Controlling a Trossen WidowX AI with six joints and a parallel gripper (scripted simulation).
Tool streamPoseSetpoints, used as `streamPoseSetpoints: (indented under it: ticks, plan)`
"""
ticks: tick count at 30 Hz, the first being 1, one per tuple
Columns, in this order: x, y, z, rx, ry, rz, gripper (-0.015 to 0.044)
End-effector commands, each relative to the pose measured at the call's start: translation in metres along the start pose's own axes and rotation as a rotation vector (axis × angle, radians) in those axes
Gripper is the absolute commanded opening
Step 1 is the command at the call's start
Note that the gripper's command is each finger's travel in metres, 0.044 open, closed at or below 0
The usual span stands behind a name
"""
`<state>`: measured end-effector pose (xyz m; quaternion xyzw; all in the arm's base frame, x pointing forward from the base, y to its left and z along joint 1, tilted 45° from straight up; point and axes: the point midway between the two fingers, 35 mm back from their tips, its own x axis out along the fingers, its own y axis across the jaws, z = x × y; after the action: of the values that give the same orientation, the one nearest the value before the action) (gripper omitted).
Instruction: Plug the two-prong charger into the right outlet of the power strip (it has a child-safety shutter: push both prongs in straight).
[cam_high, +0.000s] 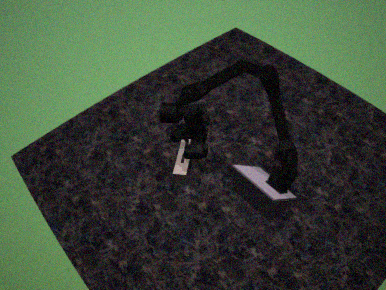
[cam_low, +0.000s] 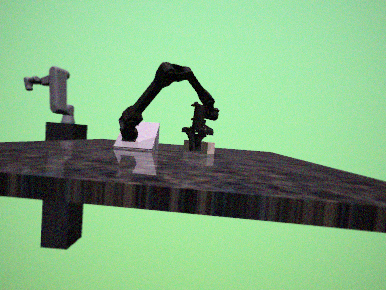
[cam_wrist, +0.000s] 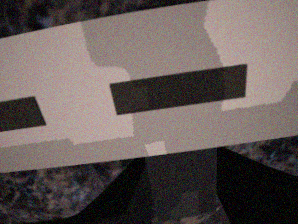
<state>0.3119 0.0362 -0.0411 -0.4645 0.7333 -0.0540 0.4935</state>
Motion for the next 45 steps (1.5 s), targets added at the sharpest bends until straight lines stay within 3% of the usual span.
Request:
streamPoseSetpoints:
  ticks: [1, 15, 32, 45]
  plan:
    - [-0.0022, 0.0008, 0.0031, 0.010, -0.017, 0.000, 0.0000]
    - [0.0000, 0.0000, 0.0000, 0.000, 0.000, 0.000, 0.0000]
    - [0.0000, 0.0000, -0.0002, 0.000, 0.000, 0.000, 0.0440]
    - [0.0003, 0.0000, -0.0038, 0.003, -0.005, 0.000, 0.0440]
